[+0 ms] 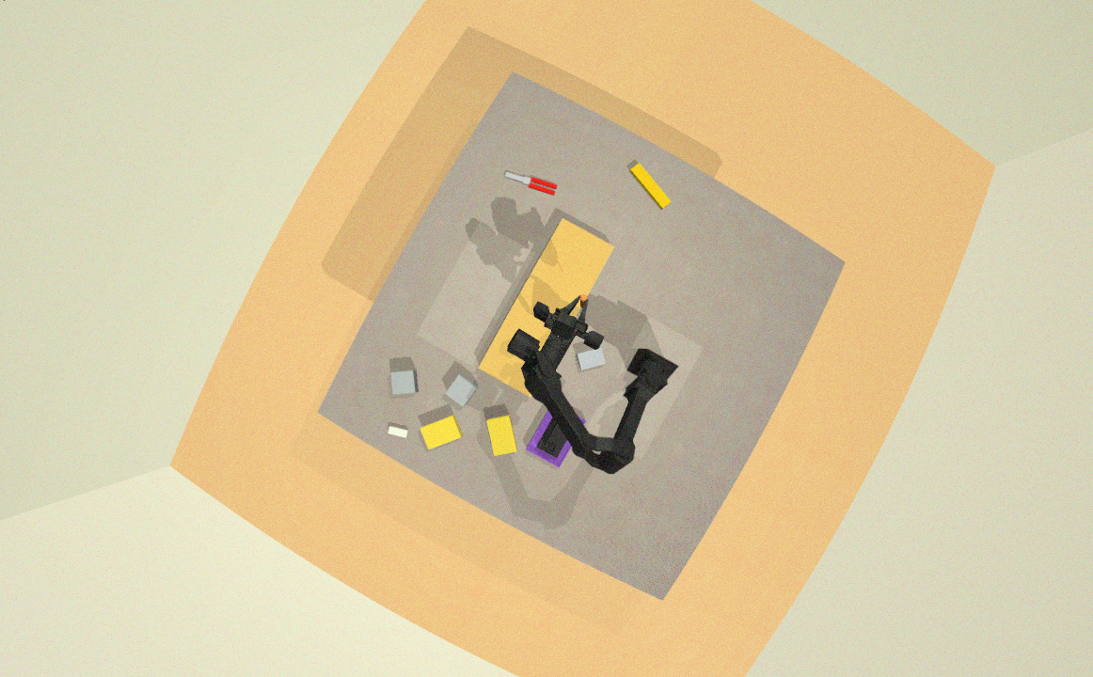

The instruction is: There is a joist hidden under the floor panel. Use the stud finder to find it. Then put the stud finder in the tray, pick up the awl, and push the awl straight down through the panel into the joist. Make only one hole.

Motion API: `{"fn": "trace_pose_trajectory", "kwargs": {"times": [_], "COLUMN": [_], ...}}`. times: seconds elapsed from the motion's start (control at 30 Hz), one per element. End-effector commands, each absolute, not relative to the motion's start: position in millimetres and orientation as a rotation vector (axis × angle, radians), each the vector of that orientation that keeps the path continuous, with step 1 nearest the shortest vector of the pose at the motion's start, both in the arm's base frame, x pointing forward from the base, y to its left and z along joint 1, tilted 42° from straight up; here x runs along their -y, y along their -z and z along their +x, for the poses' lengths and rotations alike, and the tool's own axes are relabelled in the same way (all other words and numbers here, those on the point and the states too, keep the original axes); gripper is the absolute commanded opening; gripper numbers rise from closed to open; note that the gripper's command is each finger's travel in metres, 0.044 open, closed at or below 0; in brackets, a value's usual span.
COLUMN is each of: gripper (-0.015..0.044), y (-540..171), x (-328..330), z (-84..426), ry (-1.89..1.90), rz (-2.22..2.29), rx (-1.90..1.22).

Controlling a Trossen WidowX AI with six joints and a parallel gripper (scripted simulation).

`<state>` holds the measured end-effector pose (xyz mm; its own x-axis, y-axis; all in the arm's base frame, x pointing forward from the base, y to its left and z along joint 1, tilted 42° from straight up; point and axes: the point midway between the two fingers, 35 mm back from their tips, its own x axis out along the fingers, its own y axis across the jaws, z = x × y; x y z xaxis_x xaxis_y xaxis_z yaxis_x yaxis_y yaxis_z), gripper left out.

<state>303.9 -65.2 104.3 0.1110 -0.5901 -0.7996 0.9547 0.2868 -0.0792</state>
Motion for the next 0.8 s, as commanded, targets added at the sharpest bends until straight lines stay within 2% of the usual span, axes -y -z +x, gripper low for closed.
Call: {"fn": "trace_pose_trajectory", "kwargs": {"times": [0.0, 0.53, 0.77], "gripper": [0.0000, 0.0000, 0.0000], "y": [-106, -106, -106], "x": [54, -8, -13], "z": [316, 360, 363], "ry": [1.225, 1.271, 1.277], "rz": [0.533, 0.573, 0.579], "rx": [-0.823, -0.696, -0.681]}}
